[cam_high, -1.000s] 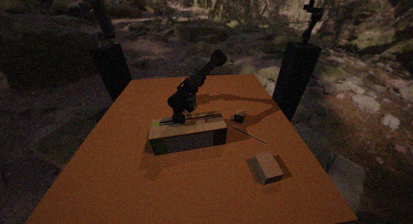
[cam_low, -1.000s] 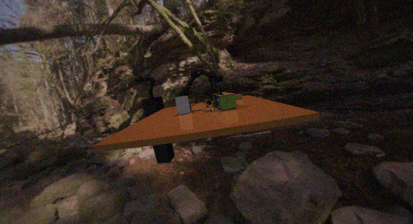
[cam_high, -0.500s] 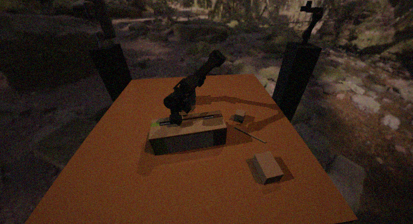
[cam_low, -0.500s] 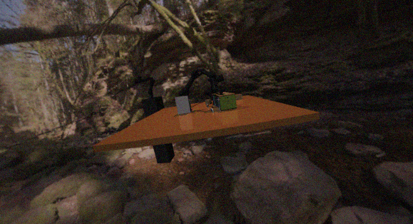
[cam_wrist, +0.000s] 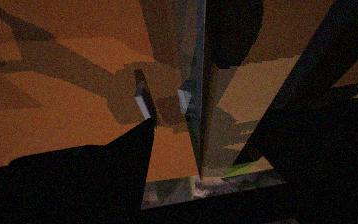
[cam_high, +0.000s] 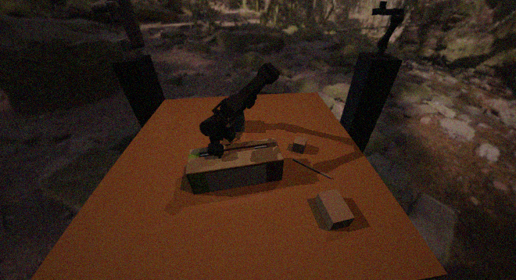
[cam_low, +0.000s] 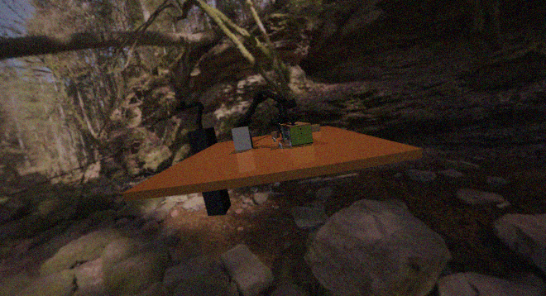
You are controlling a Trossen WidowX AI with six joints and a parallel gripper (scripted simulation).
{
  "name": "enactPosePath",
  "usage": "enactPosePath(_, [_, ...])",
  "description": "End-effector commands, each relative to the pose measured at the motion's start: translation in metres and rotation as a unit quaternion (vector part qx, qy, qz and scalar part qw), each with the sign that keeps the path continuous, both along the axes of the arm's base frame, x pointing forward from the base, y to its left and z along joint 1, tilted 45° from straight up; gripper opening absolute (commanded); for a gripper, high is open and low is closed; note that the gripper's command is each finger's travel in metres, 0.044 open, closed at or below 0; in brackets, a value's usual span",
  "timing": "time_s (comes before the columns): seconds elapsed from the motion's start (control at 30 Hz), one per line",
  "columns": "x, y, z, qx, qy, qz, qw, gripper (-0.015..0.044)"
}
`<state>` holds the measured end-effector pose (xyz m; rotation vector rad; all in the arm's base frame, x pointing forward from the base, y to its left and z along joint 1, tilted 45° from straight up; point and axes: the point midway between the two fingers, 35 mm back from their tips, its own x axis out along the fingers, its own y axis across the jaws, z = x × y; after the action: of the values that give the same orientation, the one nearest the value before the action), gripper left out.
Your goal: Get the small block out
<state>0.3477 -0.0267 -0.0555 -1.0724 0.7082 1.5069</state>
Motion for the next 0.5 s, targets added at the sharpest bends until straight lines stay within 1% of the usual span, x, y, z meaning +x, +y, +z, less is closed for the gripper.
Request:
enactPosePath(0.0, [0.0037,-0.0043,-0.0028,-0.003,-0.004,0.002,1.0,0.04])
enactPosePath(0.47, [0.0071,-0.014,-0.0123,-0.004,-0.004,0.002,1.0,0.04])
